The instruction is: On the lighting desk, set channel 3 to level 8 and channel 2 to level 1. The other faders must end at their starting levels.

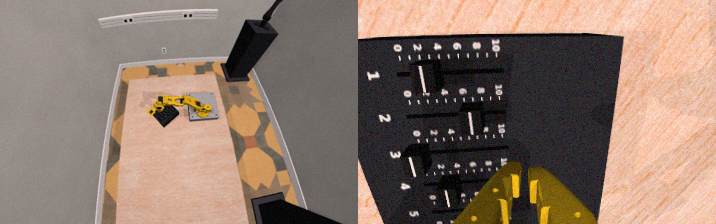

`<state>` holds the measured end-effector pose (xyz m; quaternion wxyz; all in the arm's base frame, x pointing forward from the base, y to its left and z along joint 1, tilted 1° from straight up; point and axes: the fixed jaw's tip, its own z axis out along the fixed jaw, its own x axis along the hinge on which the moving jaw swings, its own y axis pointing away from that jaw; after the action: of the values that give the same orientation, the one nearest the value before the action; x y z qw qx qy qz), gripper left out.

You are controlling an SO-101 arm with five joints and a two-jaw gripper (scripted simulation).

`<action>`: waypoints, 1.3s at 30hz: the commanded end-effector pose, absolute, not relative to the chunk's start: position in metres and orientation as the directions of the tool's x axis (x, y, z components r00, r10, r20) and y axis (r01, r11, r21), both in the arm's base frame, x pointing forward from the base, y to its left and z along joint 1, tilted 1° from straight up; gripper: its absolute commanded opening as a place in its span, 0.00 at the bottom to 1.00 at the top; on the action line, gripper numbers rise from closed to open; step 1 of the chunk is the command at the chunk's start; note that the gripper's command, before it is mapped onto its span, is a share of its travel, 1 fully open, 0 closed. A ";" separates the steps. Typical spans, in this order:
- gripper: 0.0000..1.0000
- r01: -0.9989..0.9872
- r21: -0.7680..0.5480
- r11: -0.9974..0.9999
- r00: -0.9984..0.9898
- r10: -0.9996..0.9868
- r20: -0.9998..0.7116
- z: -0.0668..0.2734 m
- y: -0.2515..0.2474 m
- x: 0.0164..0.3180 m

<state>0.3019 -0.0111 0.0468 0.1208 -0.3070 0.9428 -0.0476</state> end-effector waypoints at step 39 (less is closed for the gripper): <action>0.00 -0.564 -0.157 0.810 -0.785 -0.586 -0.200 0.043 -0.007 0.304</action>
<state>0.3021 -0.0087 0.0453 0.1186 -0.3056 0.9436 -0.0454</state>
